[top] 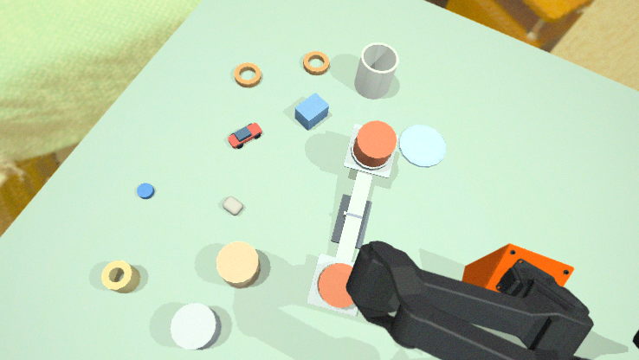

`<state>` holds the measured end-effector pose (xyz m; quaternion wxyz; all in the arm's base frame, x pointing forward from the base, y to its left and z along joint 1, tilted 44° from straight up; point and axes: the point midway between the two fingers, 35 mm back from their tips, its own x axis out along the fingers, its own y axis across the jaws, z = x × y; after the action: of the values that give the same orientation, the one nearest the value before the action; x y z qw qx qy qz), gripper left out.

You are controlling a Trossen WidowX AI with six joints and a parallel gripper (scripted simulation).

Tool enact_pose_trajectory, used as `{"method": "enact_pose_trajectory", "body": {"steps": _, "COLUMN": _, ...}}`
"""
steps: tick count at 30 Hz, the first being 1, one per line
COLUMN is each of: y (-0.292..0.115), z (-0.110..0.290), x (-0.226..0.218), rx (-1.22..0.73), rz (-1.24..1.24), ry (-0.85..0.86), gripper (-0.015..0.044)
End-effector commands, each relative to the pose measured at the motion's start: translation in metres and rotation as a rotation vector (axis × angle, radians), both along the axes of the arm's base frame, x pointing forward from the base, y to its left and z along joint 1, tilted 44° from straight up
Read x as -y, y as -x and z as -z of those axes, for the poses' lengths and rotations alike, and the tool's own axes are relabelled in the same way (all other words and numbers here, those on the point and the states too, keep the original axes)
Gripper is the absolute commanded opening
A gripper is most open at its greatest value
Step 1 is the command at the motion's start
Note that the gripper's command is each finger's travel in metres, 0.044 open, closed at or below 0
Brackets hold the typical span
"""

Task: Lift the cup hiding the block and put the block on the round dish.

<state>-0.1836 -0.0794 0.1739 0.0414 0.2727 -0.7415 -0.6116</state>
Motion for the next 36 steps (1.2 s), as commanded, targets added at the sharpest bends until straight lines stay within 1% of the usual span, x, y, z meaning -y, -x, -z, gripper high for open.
{"method": "enact_pose_trajectory", "body": {"steps": 1, "y": 0.0, "z": 0.0, "x": 0.001, "rx": 0.001, "rz": -0.004, "ry": -0.004, "gripper": 0.0426}}
{"method": "enact_pose_trajectory", "body": {"steps": 2, "y": -0.001, "z": 0.001, "x": 0.002, "rx": 0.002, "rz": -0.017, "ry": -0.014, "gripper": 0.044}}
{"method": "enact_pose_trajectory", "body": {"steps": 18, "y": -0.026, "z": 0.026, "x": 0.051, "rx": 0.007, "rz": -0.447, "ry": -0.328, "gripper": 0.044}}
{"method": "enact_pose_trajectory", "body": {"steps": 36, "y": -0.074, "z": 0.052, "x": 0.094, "rx": -0.091, "rz": -0.993, "ry": -0.607, "gripper": 0.044}}
